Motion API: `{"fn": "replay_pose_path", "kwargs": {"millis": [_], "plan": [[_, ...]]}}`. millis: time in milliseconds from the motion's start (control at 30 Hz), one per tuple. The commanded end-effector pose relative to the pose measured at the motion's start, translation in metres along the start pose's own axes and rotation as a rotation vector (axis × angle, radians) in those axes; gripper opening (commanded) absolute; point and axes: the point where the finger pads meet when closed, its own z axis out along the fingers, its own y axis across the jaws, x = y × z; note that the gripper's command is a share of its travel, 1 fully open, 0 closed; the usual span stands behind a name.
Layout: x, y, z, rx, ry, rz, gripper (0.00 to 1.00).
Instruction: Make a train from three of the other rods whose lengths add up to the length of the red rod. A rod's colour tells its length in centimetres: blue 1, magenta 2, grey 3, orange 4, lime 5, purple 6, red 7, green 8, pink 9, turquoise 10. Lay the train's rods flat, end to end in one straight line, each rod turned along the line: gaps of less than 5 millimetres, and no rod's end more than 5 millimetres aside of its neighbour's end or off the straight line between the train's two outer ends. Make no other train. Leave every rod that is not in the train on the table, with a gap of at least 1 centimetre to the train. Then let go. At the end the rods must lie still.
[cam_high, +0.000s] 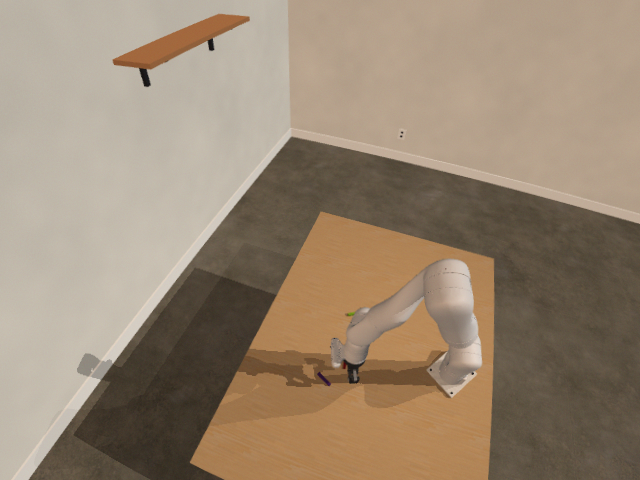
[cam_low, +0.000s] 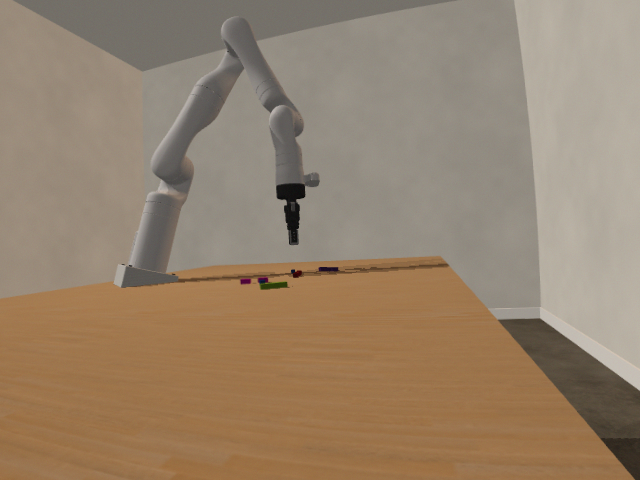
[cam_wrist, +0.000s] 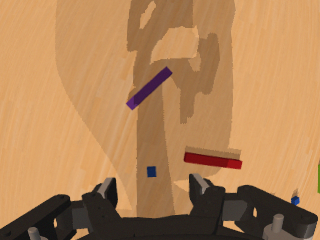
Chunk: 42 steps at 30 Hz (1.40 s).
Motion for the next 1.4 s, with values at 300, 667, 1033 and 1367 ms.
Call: {"fn": "replay_pose_path", "kwargs": {"millis": [300,667,1033,1367], "plan": [[0.0,0.0,0.0,0.0,0.001,0.0,0.24],[0.0,0.0,0.0,0.0,0.001,0.0,0.24],[0.001,0.0,0.005,-0.001,0.001,0.001,0.24],[0.001,0.0,0.015,-0.001,0.001,0.001,0.24]]}}
